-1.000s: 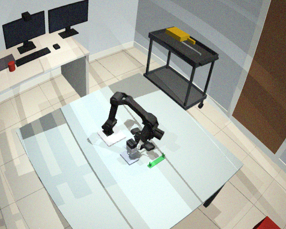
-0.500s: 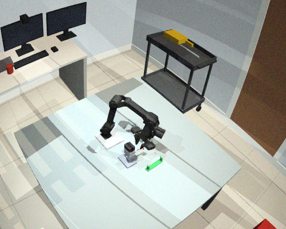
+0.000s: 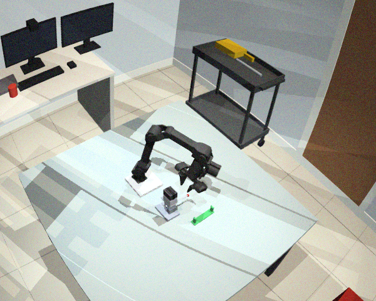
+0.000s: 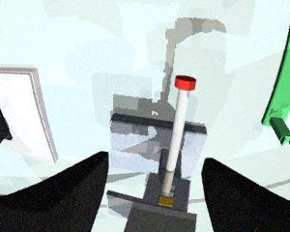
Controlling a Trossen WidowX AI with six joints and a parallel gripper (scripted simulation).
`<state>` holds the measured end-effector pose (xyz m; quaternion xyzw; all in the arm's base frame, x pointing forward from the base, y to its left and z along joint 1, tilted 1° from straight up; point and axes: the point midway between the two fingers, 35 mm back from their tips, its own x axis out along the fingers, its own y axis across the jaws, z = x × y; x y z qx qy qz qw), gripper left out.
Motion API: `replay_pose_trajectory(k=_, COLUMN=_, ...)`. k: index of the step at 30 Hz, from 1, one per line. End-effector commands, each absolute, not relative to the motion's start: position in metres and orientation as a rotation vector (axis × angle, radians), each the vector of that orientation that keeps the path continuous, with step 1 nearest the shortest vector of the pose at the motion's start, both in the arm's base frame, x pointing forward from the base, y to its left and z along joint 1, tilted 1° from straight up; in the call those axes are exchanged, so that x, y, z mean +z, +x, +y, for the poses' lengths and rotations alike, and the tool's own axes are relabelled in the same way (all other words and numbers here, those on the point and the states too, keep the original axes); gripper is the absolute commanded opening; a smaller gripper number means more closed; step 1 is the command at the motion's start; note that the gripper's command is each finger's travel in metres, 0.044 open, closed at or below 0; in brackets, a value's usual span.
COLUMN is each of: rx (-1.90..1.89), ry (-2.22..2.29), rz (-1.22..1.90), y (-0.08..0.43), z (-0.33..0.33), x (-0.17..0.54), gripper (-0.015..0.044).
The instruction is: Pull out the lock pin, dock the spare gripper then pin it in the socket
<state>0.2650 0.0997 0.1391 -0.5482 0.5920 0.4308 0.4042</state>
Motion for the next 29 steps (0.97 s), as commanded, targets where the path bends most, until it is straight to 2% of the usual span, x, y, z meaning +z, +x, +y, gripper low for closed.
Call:
replay_pose_trajectory(k=1, rx=1.091, ry=-1.385, rz=1.497, y=0.2643, z=0.0987, x=0.1379, gripper=0.0305)
replay_pose_trajectory(k=6, rx=1.091, ry=-1.385, rz=1.497, y=0.2643, z=0.0987, x=0.1379, gripper=0.0436)
replay_pose_trajectory(k=29, rx=1.091, ry=-1.385, rz=1.497, y=0.2643, z=0.0987, x=0.1379, gripper=0.044)
